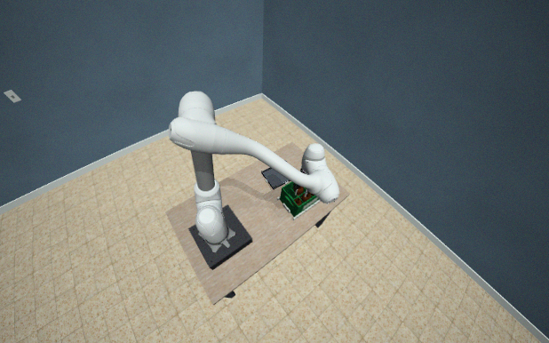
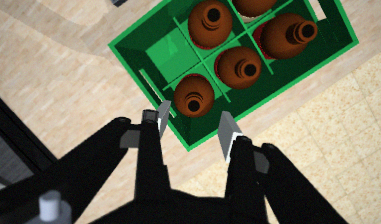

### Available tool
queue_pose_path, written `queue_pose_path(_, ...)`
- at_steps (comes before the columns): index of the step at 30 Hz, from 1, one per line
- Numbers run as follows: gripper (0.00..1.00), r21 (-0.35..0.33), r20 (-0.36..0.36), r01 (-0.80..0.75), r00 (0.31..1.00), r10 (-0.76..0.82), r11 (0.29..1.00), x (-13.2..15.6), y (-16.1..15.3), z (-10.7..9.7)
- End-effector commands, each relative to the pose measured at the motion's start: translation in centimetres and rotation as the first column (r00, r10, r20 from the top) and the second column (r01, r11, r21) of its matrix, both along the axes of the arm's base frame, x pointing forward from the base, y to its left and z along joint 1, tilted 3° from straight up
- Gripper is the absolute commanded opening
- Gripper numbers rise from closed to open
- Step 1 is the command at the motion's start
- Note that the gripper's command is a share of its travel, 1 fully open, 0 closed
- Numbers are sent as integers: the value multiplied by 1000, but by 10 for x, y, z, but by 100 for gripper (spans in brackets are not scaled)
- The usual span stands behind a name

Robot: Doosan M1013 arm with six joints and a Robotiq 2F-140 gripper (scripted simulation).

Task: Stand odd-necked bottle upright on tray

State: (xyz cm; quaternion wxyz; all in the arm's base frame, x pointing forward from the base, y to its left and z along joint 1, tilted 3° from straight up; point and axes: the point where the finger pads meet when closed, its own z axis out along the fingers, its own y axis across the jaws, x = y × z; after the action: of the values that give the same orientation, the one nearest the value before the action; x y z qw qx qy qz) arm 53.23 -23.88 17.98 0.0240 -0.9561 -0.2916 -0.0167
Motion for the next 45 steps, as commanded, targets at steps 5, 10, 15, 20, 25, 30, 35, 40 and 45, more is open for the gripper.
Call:
queue_pose_path(5, 38, -2, -1, -6, 1000, 6, 1000, -3, -1, -2)
queue_pose_path(10, 38, -2, -1, -6, 1000, 6, 1000, -3, -1, -2)
queue_pose_path(15, 38, -2, -1, -6, 1000, 6, 1000, -3, -1, -5)
queue_pose_path(20, 38, -2, -1, -6, 1000, 6, 1000, -3, 0, -7)
queue_pose_path(25, 38, -2, -1, -6, 1000, 6, 1000, -2, 0, -12)
queue_pose_path(30, 38, -2, -1, -6, 1000, 6, 1000, -2, 0, -18)
queue_pose_path(35, 38, -2, -1, -6, 1000, 6, 1000, -2, 0, -24)
queue_pose_path(40, 38, -2, -1, -6, 1000, 6, 1000, -2, 1, -29)
queue_pose_path(45, 38, -2, -1, -6, 1000, 6, 1000, -2, 1, -35)
